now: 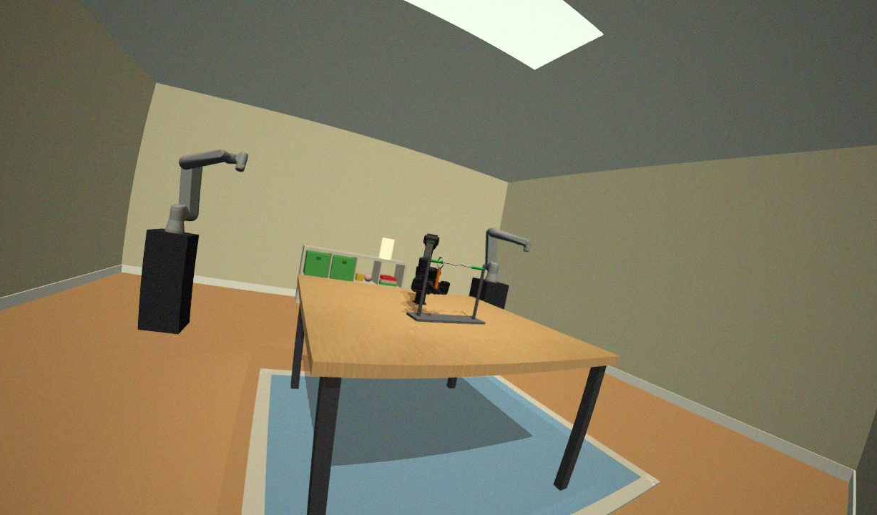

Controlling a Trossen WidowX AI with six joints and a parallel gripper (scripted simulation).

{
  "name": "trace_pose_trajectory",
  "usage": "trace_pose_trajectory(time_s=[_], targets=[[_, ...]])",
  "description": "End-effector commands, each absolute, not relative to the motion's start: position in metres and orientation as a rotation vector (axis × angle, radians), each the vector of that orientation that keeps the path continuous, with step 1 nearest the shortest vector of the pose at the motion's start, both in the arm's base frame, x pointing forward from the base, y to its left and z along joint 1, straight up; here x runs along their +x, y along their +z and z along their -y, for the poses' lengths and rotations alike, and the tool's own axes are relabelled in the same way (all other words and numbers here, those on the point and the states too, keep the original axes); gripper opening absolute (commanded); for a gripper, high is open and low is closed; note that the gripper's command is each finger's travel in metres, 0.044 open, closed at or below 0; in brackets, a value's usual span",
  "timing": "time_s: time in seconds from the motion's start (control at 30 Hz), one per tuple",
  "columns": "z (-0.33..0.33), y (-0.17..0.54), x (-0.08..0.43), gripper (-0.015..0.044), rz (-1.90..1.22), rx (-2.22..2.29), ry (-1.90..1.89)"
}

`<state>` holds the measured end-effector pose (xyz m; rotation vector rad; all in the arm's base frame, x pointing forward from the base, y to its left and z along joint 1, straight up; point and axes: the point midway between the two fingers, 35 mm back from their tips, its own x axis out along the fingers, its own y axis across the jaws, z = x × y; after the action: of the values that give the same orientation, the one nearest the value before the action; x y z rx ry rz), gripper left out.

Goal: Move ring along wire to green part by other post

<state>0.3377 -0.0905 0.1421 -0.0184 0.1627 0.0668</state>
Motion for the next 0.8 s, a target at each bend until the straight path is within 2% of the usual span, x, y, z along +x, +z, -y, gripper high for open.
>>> trace_pose_trajectory(time_s=[0.0,0.77], targets=[[0.09,0.144,0.338,-0.015,-0.159,-0.024,0.071],[0.077,0.144,0.337,-0.015,-0.161,-0.02,0.074]])
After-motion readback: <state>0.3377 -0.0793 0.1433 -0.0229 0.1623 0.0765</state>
